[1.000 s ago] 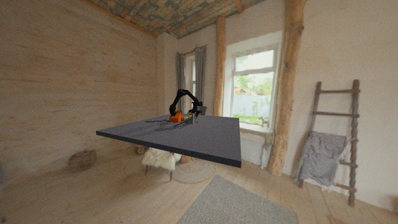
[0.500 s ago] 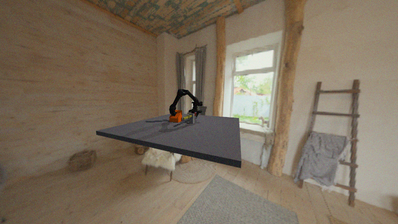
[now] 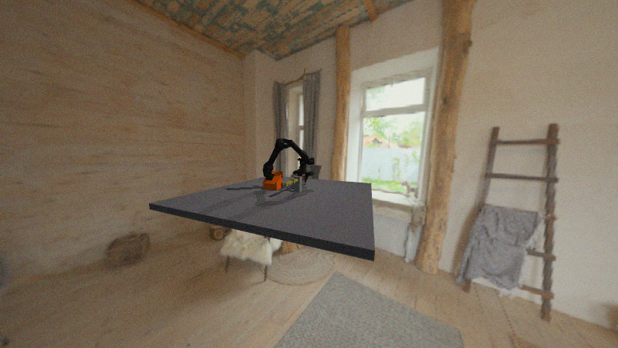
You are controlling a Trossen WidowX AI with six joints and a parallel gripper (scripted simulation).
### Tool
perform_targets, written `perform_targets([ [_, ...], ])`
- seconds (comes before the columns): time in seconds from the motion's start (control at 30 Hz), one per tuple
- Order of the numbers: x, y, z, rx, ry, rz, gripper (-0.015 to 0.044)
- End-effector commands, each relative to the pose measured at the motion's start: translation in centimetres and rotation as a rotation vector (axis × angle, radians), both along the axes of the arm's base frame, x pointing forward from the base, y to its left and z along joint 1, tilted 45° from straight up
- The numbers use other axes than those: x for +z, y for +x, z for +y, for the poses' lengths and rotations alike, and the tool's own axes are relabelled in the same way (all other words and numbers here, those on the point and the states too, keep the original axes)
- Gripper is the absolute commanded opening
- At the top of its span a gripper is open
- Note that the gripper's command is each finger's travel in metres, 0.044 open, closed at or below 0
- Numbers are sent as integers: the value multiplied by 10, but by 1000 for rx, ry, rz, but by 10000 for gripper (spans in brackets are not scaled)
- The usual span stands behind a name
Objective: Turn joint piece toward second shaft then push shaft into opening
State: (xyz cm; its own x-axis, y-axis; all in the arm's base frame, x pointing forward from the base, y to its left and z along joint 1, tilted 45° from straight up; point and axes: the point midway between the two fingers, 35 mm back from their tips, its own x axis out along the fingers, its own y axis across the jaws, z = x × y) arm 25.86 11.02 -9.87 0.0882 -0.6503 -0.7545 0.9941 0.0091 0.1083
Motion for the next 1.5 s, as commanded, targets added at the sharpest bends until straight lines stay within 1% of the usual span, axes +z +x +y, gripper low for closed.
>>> perform_targets([
  [0.0, 0, 0, 0, 0, 0, 0, 0],
  [0.37, 5, 5, 4, 77, -133, 77, 0],
  [1.03, 5, 5, 4, 73, -134, 75, 0],
  [1.2, 5, 5, 4, 73, -134, 75, 131],
  [1.23, 5, 5, 4, 73, -134, 75, 147],
  [1.3, 5, 5, 4, 73, -134, 75, 147],
  [1.47, 5, 5, 4, 73, -134, 75, 278],
])
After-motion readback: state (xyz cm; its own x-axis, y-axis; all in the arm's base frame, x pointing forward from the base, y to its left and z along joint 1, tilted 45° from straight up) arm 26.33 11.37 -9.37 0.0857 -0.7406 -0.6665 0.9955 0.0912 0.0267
